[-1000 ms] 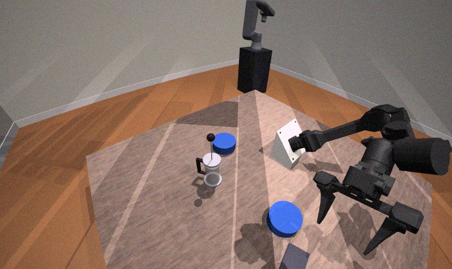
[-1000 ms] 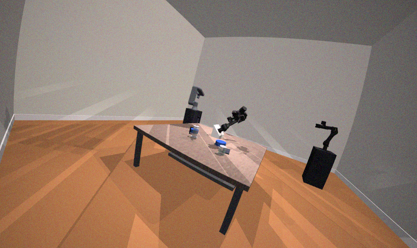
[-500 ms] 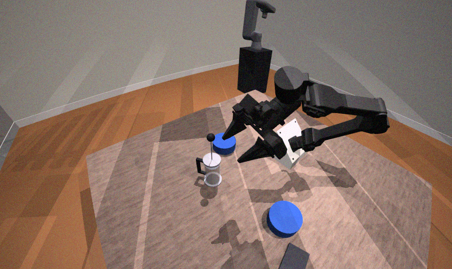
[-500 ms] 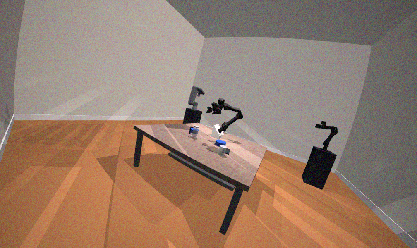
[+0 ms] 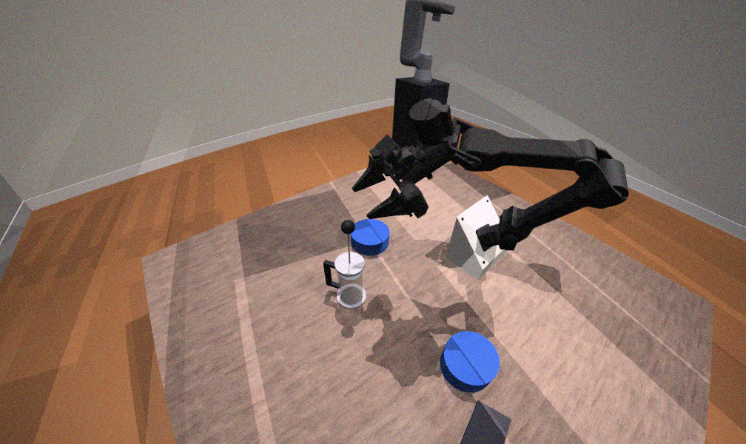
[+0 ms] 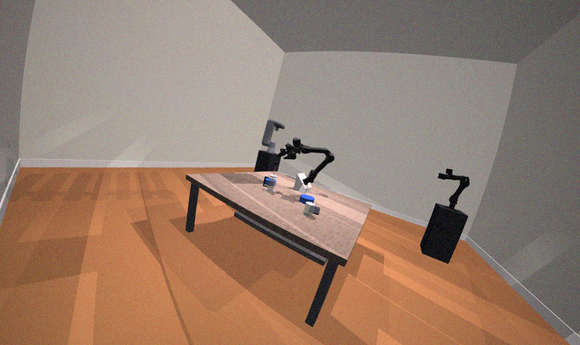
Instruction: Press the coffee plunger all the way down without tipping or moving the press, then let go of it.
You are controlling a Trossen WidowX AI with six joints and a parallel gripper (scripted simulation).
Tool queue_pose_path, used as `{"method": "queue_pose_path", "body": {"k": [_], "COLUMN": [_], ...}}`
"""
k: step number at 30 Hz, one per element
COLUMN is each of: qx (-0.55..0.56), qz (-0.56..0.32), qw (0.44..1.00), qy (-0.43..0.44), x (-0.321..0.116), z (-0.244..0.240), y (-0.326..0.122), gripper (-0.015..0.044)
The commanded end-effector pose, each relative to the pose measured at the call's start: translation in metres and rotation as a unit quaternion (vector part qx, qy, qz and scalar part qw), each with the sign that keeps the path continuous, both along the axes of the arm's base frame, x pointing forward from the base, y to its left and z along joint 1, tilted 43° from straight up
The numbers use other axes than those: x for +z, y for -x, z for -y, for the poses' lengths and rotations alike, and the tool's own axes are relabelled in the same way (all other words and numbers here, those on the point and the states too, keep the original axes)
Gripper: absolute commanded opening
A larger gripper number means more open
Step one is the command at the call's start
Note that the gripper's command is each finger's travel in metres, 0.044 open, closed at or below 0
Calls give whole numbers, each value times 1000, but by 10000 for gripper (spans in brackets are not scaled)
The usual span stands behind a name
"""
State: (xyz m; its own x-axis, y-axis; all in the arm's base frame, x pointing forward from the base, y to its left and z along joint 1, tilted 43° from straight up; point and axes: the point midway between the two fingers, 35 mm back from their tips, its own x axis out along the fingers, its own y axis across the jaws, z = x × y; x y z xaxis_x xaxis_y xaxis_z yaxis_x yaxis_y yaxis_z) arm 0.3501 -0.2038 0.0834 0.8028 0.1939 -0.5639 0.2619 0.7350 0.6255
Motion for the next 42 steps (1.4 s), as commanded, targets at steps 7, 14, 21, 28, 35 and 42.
{"method": "queue_pose_path", "body": {"k": [7,14,21,28,35,42], "qx": [2,2,2,1,1,1], "qz": [-3,-3,-3,-2,-2,-2], "qw": [1000,1000,1000,1000,1000,1000], "qy": [-4,-4,-4,-4,-4,-4], "x": [-23,-29,-35,-42,-44,-44], "z": [-24,-25,-27,-30,-31,-31], "y": [1,-8,-17,-26,-29,-29], "gripper": [440,440,440,440,361,177]}}
